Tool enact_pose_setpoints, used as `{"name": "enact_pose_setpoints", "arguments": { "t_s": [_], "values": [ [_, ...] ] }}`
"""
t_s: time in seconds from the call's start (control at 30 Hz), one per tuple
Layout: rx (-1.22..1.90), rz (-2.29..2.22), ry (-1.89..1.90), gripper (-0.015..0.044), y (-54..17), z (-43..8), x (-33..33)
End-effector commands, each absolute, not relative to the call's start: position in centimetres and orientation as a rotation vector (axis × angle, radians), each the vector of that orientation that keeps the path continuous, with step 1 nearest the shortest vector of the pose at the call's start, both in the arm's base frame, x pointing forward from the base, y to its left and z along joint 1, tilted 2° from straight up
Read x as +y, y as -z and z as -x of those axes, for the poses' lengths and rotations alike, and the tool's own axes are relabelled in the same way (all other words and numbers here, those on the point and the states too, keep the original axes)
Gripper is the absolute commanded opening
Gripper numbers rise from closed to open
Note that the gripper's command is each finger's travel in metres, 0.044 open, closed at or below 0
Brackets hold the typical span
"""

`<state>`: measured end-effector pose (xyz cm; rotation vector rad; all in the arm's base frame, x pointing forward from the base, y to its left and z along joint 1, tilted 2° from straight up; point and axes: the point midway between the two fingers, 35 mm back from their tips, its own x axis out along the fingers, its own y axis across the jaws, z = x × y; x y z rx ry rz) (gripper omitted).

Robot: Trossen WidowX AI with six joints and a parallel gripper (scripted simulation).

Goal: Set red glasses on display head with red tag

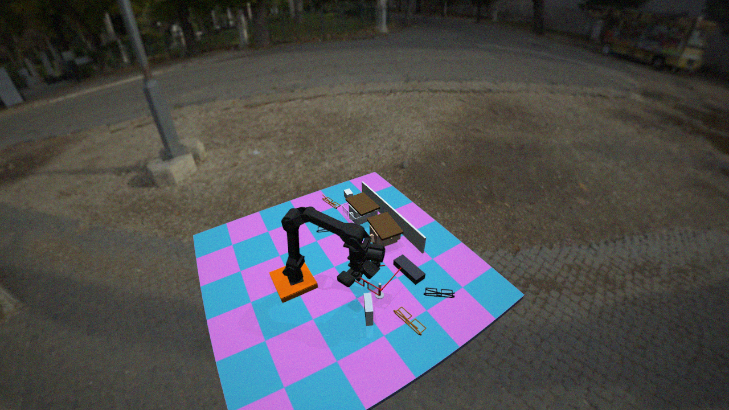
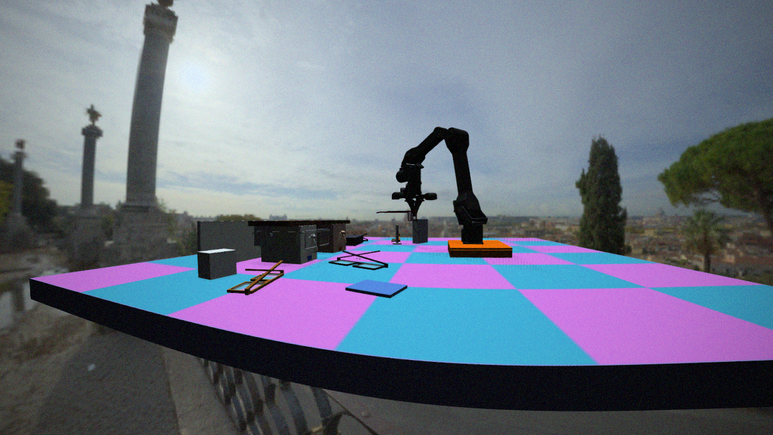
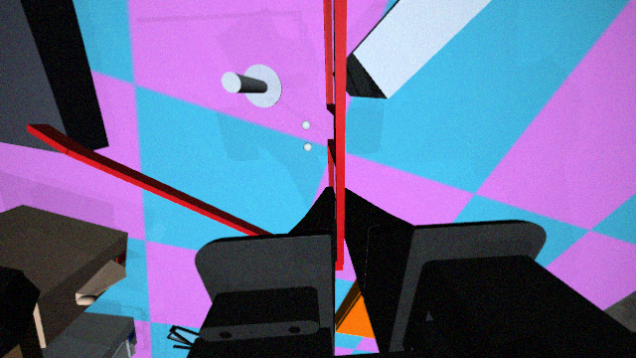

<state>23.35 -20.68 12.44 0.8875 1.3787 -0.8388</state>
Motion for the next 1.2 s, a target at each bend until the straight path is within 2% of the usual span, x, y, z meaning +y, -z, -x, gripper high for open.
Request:
{"name": "enact_pose_setpoints", "arguments": {
  "t_s": [0.0, 0.53, 0.97, 1.17],
  "values": [
    [1.38, -0.881, 0.839, 0.0, -12.5, -24.4, -21.9],
    [1.377, -0.88, 0.84, 0.0, -12.1, -26.7, -24.5],
    [1.377, -0.88, 0.84, 0.0, -6.6, -26.8, -24.5],
    [1.377, -0.88, 0.84, 0.0, -6.3, -26.8, -24.4]
  ]
}}
